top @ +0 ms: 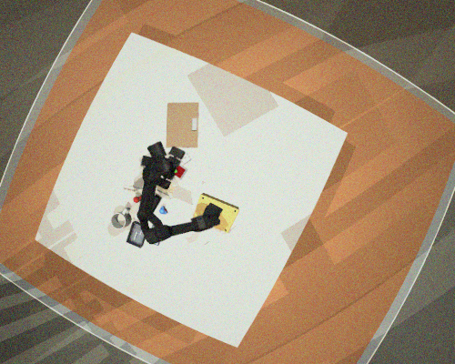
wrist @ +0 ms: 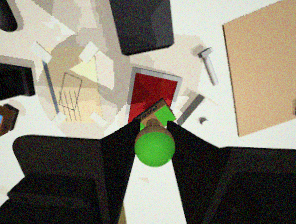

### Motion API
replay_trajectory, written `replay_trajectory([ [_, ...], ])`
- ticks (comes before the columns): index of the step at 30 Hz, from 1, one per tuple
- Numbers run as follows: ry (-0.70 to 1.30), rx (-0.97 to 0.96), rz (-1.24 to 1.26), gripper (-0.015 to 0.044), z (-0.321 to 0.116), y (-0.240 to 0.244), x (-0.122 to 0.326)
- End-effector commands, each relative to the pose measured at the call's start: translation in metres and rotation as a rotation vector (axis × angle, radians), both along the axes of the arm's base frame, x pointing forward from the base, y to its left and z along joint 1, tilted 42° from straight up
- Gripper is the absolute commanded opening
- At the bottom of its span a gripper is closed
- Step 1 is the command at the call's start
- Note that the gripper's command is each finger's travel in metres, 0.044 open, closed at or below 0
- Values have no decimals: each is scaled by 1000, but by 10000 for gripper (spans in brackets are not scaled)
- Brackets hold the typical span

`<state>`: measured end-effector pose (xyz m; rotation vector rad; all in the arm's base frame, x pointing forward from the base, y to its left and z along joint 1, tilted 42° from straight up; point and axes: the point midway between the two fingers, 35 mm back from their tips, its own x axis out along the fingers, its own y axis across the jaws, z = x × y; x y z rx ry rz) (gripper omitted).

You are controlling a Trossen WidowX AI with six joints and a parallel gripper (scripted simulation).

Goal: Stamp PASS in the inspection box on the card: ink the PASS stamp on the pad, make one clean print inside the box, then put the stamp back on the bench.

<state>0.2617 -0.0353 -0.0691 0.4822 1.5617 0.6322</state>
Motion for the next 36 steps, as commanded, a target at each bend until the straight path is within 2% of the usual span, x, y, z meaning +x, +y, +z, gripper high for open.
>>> replay_trajectory([
  [1, 4, 4, -2, 0, -3, 3, -2],
  [36, 3, 5, 0, 0, -16, 16, -4],
])
